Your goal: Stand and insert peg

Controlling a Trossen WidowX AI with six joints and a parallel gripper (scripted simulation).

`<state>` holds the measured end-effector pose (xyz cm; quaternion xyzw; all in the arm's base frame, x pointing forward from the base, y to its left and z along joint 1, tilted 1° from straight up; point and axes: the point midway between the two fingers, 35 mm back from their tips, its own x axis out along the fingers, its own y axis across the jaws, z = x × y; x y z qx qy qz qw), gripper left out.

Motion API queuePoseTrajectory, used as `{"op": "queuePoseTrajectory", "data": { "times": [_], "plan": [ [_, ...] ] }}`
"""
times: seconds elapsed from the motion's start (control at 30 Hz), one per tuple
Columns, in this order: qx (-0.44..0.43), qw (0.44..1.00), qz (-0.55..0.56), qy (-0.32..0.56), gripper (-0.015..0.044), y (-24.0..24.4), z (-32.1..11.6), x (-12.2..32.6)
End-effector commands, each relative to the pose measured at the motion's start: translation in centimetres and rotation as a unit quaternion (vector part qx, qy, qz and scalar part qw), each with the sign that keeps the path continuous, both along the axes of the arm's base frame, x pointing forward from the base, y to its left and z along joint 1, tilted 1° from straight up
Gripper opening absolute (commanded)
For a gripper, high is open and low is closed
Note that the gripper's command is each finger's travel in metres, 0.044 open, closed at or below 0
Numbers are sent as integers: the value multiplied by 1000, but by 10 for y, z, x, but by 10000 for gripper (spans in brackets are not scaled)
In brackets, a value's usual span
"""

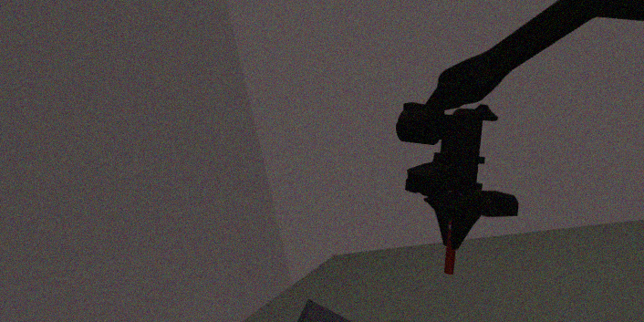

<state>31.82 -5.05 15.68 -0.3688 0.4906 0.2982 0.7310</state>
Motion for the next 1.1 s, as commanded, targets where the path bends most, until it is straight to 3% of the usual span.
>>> {"op": "queuePoseTrajectory", "data": {
  "times": [0.0, 1.07],
  "plan": [
    [0, 1000, 22, -14, 0, 8, 2, 4],
    [2, 979, 169, -117, 0, 71, 20, 28]
  ]
}}
